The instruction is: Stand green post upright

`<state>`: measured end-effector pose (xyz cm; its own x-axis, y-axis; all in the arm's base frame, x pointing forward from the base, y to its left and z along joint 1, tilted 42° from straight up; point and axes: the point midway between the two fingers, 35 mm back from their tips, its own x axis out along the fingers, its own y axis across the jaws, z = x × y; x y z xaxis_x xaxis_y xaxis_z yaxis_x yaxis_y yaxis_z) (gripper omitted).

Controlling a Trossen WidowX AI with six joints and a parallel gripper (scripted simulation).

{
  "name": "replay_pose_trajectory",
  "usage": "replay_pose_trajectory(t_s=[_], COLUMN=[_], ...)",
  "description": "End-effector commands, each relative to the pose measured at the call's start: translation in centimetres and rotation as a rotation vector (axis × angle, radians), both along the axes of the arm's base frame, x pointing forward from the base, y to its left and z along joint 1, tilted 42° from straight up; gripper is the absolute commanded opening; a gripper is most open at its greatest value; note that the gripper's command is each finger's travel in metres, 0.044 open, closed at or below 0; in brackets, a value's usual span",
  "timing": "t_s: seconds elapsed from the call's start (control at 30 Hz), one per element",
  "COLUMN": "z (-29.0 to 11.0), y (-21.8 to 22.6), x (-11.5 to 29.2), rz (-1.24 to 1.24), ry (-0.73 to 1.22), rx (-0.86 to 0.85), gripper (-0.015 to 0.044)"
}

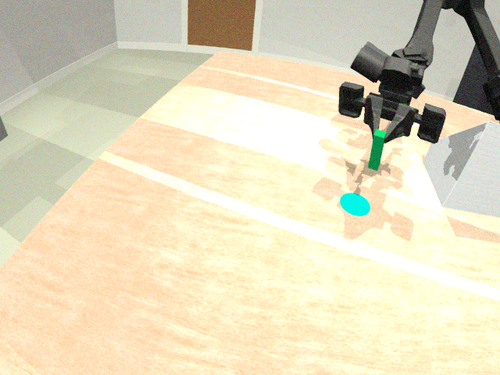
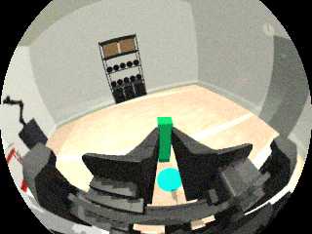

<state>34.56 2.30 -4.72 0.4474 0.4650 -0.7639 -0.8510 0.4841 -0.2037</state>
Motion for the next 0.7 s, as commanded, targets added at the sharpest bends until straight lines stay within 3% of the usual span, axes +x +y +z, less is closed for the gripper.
replay_pose_trajectory(t_s=[0.0,0.67], z=[0.4,1.9], y=[0.0,-0.3], x=[-0.2,-0.9], rz=[0.012,0.063], ry=[-0.029,-0.164], rx=[0.013,0.06], gripper=[0.0023,0.0023])
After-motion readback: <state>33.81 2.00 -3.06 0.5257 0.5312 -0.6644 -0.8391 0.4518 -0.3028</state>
